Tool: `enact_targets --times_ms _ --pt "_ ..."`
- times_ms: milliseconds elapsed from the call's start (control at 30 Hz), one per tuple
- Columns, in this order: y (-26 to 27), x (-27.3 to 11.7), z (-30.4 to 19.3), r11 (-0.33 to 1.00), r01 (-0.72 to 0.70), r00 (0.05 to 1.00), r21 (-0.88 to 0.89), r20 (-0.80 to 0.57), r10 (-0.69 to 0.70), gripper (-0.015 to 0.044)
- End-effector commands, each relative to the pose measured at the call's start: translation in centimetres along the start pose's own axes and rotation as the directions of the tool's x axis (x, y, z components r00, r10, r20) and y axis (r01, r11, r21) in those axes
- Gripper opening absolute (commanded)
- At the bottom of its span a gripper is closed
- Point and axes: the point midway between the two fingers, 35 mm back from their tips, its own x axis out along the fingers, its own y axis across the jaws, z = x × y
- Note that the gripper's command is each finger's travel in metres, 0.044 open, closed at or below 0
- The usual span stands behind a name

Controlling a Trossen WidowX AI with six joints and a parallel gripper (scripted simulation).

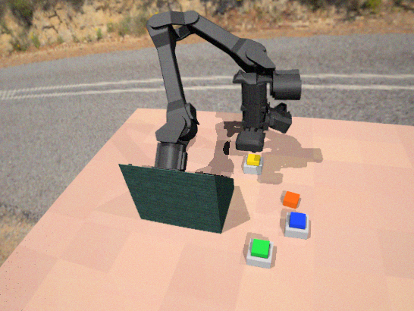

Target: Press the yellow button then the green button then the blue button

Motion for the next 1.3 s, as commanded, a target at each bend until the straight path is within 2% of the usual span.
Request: enact_targets --times_ms 0,533,1167,1267 --pt "0.0 0.7 -0.1 1.0 -0.003 1.0 0.007 -0.004 0.003 0.002" --pt "0.0 3.0 -0.2 1.0 -0.006 1.0 0.007 -0.003 0.006 0.002" --pt "0.0 3.0 -0.2 1.0 -0.006 1.0 0.007 -0.003 0.006 0.002" --pt "0.0 1.3 0.0 1.0 -0.005 1.0 0.003 -0.002 0.005 0.002"
